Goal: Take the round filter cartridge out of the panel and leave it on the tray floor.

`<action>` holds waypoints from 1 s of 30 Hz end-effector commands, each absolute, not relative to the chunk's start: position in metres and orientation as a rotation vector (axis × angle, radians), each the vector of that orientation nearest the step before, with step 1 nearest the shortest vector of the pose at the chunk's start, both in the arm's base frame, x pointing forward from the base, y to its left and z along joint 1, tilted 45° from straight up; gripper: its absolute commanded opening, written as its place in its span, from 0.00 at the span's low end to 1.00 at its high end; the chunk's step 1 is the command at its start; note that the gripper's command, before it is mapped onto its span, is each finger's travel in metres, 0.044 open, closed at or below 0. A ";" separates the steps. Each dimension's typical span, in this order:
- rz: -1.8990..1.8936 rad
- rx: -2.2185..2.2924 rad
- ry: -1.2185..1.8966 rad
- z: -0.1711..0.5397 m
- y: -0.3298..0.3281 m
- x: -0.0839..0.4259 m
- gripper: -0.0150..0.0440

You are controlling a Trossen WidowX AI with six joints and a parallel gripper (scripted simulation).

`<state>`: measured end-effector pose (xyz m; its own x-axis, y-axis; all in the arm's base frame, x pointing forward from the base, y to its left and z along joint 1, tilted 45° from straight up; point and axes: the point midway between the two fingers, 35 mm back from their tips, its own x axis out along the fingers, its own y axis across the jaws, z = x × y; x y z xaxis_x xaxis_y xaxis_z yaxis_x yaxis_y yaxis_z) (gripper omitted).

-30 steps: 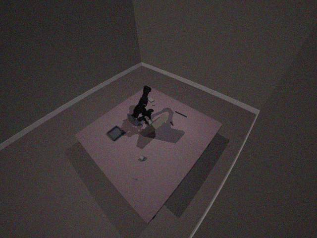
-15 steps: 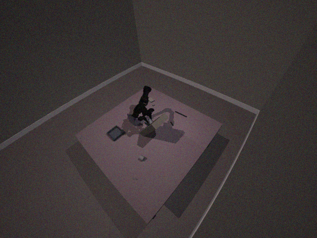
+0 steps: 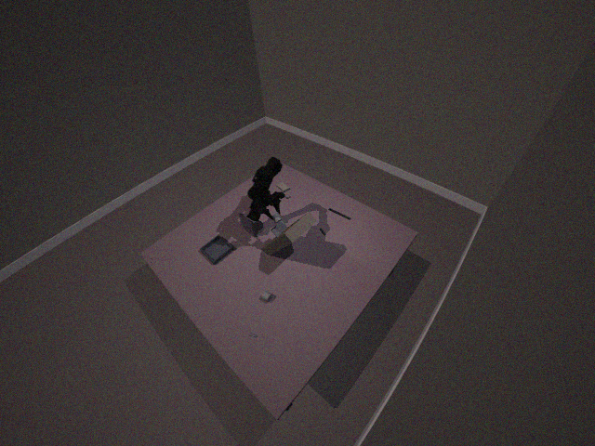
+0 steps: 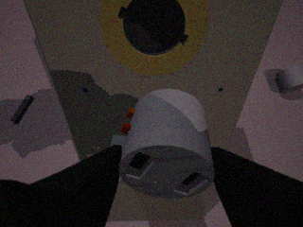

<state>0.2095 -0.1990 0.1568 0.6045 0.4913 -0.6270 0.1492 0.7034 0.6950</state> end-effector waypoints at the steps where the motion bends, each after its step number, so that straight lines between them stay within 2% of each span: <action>1: 0.215 0.788 0.916 0.169 -0.209 0.198 0.25; 23: 0.260 0.768 0.931 0.102 -0.268 0.193 0.25; 30: 0.088 0.902 1.041 0.078 -0.277 0.170 0.25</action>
<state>0.1824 -0.2692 0.0923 0.5566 0.4855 -0.6742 0.2427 0.6811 0.6908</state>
